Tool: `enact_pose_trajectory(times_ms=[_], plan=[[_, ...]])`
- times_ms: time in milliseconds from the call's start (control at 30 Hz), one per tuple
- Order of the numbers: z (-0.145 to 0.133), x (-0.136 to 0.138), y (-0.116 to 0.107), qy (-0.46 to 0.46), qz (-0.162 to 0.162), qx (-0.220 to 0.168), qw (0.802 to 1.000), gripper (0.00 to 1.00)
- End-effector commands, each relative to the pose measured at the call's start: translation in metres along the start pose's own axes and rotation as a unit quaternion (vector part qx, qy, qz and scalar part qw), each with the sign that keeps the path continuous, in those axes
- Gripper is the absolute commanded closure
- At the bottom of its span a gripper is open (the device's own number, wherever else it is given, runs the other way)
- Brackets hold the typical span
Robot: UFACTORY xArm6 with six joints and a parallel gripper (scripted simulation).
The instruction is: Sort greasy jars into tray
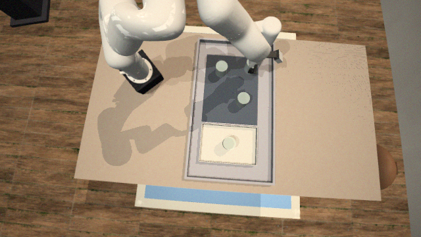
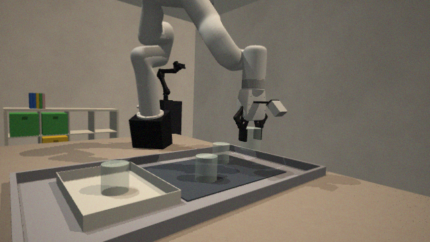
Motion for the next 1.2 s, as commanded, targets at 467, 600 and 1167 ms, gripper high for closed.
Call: enact_pose_trajectory(times_ms=[467,600,1167], plan=[[0.001,0.0,-0.046,0.0,0.001,0.003,1.0,1.0],[0.002,0.003,-0.054,0.0,0.001,0.003,1.0,1.0],[0.01,0.052,-0.054,0.0,0.001,0.003,1.0,1.0]])
Point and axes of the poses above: the point where the finger pads meet when closed, its own y axis out along the fingers, its own x axis across the jaws, z = x × y, the point moved 7 cm from there along -y, back along the fingers, and after that the axes turned 8 degrees about y, right-handed, at the moved point
